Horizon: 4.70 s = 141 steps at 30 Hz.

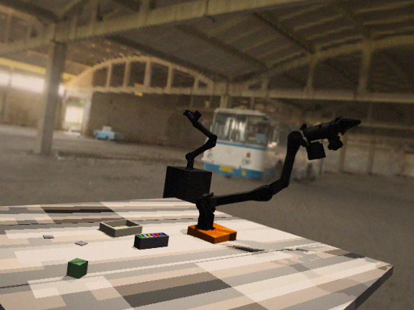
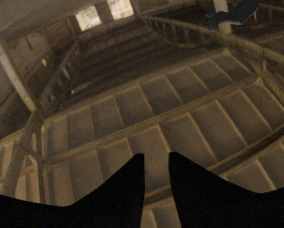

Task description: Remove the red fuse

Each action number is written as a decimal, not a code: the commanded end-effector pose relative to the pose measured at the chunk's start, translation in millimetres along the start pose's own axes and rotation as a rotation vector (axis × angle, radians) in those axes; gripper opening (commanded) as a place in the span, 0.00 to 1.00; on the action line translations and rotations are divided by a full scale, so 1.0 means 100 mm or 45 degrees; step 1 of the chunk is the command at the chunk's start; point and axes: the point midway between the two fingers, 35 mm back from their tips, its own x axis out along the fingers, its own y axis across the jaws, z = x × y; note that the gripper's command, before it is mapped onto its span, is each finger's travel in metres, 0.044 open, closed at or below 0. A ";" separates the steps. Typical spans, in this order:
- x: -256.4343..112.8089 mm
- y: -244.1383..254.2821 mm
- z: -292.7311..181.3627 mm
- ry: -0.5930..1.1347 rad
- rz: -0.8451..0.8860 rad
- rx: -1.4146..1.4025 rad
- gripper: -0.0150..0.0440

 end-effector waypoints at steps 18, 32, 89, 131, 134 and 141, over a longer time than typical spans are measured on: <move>-1.62 -0.17 -2.56 0.862 -0.366 0.796 0.36; -3.32 0.66 -3.76 1.457 -0.814 1.501 0.36; -6.28 4.41 0.95 5.277 -1.580 0.122 0.36; -6.40 4.57 1.20 5.277 -1.581 0.123 0.36; -6.40 4.57 1.20 5.277 -1.581 0.123 0.36; -6.41 4.57 1.21 5.277 -1.581 0.123 0.36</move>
